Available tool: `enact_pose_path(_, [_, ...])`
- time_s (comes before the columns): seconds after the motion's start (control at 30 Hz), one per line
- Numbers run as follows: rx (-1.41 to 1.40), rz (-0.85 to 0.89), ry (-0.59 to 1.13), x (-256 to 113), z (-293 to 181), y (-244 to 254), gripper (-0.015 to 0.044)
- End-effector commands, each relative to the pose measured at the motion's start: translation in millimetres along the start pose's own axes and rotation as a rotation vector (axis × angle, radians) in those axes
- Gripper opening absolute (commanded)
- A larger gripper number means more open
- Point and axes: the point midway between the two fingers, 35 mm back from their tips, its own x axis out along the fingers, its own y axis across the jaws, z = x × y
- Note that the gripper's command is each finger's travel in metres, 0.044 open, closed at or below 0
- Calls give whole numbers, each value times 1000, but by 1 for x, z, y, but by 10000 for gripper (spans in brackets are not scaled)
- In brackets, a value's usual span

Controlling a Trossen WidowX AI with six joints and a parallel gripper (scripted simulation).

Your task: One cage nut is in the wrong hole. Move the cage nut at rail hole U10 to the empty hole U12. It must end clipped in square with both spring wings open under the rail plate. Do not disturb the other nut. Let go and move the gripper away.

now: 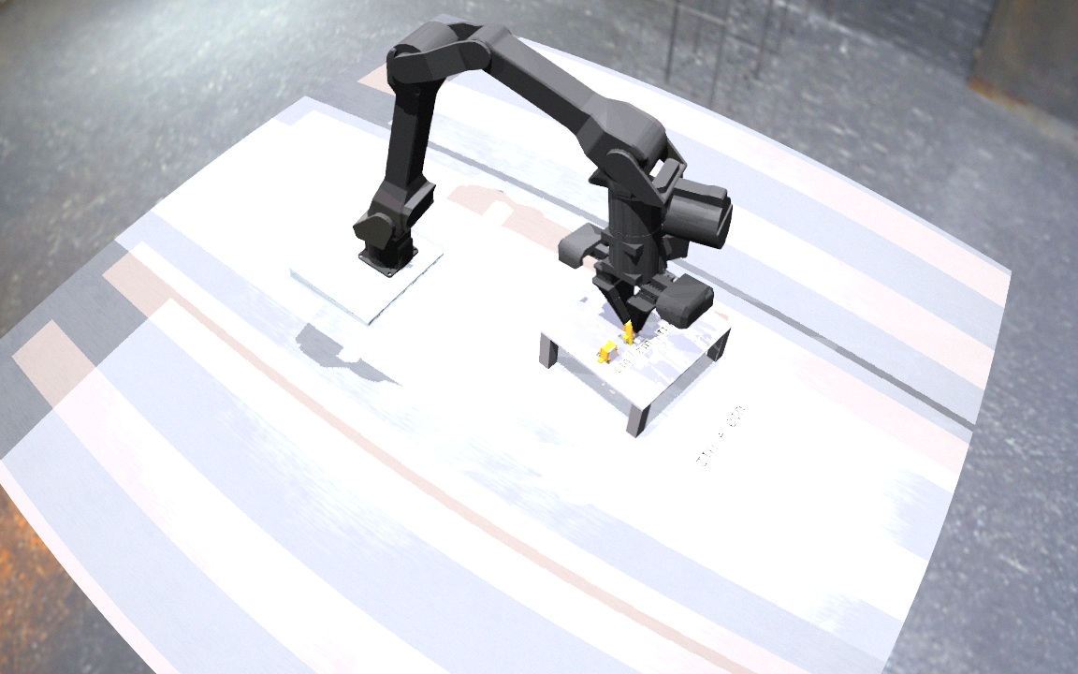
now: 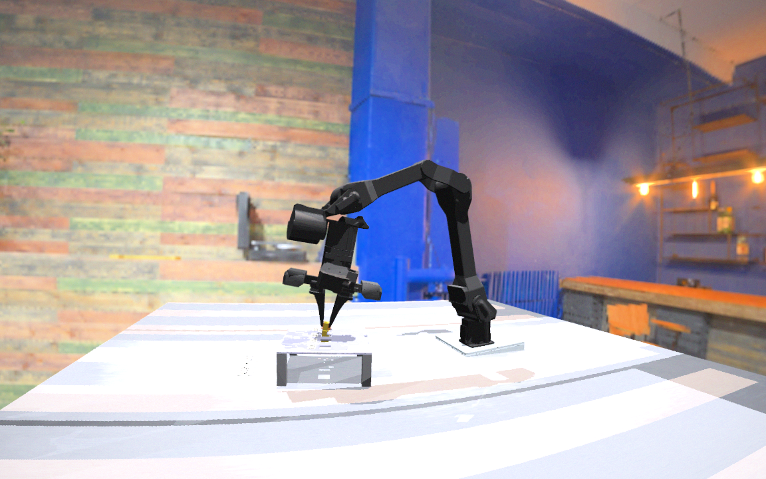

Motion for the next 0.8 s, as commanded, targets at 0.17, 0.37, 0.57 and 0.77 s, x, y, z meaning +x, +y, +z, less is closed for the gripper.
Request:
enact_pose_path(0.17, [6, -23, 1, -2, 0, 0, 31])
enact_pose_path(0.37, [6, -24, 1, -2, 0, 0, 31])
enact_pose_path(0.57, [6, -31, 1, -2, 0, 0, 31])
enact_pose_path(0.77, [7, -41, 1, -2, 0, 1, 31])
